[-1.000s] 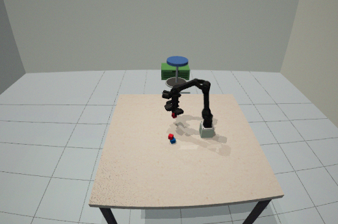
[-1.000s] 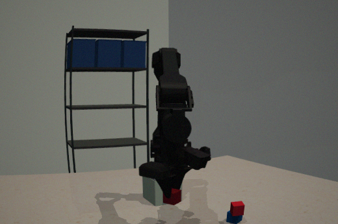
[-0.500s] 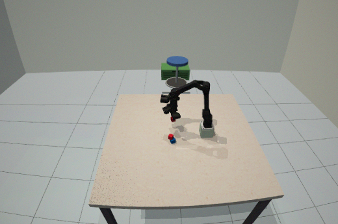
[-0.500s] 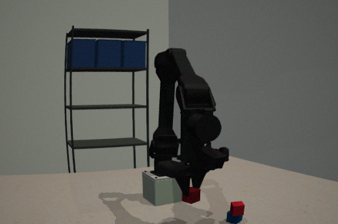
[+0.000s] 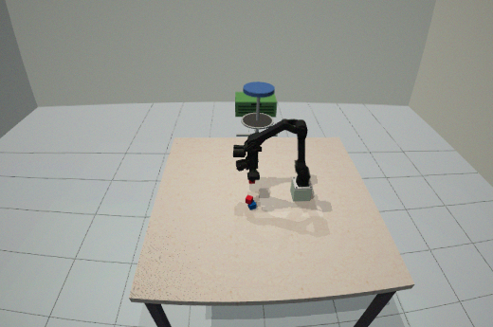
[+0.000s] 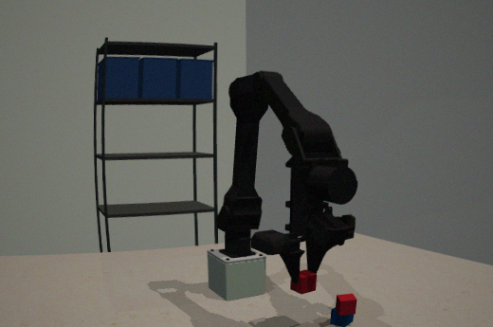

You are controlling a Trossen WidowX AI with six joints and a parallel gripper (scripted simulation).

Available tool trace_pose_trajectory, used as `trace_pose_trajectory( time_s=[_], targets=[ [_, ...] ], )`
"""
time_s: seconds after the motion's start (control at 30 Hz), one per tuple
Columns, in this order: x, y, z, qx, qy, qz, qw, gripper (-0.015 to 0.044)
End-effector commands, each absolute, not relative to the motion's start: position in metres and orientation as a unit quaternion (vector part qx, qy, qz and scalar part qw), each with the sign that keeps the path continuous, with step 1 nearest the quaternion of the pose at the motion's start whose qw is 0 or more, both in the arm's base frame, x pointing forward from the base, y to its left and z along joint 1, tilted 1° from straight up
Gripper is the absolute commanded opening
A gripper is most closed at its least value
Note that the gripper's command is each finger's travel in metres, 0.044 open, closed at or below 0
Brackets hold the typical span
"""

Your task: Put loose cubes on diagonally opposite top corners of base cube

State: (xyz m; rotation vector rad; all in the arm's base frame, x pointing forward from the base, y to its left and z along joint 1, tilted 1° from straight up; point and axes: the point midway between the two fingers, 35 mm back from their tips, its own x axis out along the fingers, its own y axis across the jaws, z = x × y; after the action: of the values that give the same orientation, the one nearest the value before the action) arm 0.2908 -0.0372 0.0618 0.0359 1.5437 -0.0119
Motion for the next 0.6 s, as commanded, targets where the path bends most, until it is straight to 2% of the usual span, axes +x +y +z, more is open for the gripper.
trace_pose_trajectory(
  time_s=[0.0,0.57],
  targets=[
    [0.292,-0.023,0.063,0.040,0.695,-0.029,0.718,0.0105],
    [0.289,0.033,0.061,0.138,0.685,-0.119,0.706,0.0105]
  ],
)
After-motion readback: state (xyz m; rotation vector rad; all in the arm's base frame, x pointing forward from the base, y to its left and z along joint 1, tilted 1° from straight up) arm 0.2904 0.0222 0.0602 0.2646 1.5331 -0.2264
